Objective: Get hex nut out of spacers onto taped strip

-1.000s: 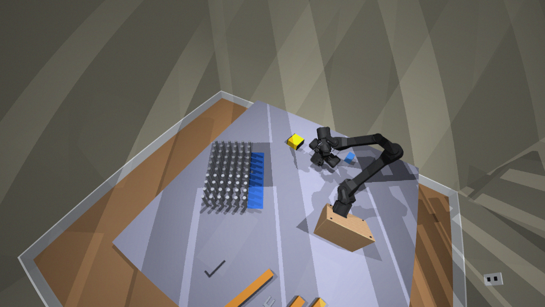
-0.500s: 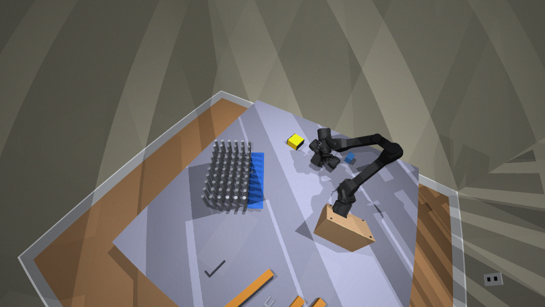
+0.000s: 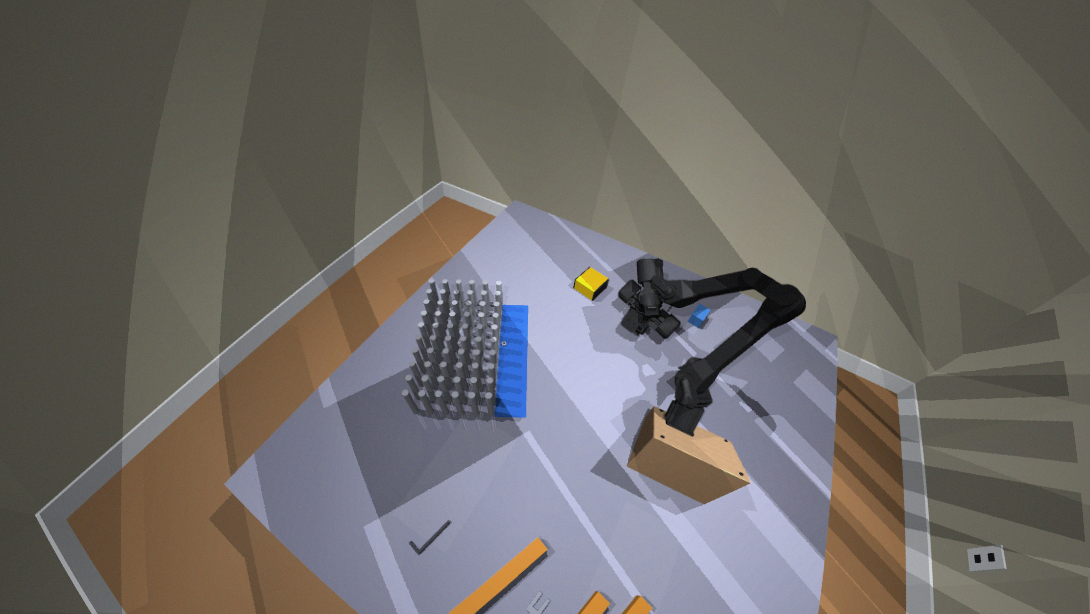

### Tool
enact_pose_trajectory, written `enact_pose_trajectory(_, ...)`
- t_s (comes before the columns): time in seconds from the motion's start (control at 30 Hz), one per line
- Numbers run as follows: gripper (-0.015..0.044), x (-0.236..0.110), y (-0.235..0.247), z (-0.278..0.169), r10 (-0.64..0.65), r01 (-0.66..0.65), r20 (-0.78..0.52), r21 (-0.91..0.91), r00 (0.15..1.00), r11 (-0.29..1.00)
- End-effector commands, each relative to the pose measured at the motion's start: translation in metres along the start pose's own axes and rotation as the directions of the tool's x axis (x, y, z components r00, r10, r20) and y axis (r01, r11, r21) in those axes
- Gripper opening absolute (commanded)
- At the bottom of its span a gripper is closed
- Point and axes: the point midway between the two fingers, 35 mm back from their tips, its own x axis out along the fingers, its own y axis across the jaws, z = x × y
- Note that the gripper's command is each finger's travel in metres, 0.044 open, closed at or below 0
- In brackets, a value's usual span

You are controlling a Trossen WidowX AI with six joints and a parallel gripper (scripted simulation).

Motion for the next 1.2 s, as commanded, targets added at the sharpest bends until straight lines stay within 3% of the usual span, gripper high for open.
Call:
enact_pose_trajectory(0.0,0.0000,0.002,0.001,0.002,-0.001,0.001,-0.001,-0.006,1.000,1.000)
enact_pose_trajectory(1.17,0.0000,0.016,0.007,0.003,-0.018,0.018,-0.025,-0.012,1.000,1.000)
